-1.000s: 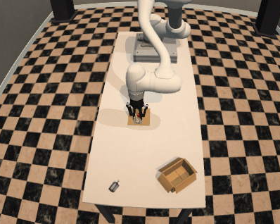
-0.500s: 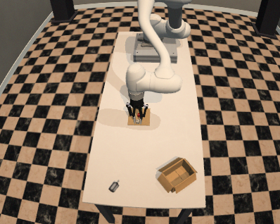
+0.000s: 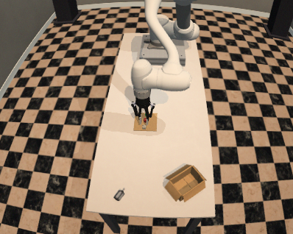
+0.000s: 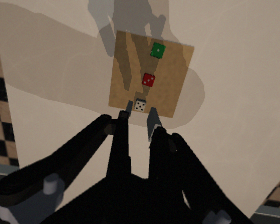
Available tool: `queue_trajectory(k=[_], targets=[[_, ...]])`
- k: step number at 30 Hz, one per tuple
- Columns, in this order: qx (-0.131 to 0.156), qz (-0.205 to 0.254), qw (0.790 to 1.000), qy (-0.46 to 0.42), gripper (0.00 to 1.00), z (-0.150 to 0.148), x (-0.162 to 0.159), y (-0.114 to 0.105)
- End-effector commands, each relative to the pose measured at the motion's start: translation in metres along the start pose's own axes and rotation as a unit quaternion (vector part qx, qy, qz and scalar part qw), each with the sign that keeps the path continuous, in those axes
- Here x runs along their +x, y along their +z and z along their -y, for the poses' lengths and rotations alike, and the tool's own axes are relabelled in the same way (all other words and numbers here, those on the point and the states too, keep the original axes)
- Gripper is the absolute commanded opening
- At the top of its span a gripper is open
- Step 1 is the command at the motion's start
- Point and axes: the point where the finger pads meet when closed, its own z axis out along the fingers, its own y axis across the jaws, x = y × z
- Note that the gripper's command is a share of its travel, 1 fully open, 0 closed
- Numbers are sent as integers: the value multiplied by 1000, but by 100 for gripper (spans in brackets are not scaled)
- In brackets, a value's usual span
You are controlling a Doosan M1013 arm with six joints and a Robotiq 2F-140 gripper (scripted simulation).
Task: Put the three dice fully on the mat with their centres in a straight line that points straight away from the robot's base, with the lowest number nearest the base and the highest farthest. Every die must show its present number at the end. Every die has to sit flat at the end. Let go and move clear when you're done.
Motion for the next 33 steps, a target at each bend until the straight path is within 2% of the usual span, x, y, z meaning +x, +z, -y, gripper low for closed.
queue_trajectory(k=[1, 5, 15, 16, 33], targets=[[0, 1, 1000, 0, 29, 0, -1, -16], [0, 1, 1000, 0, 29, 0, 0, -34], [0, 1, 1000, 0, 29, 0, 0, -46], [0, 1, 1000, 0, 100, 0, 0, -46], [0, 1, 1000, 0, 100, 0, 0, -46]])
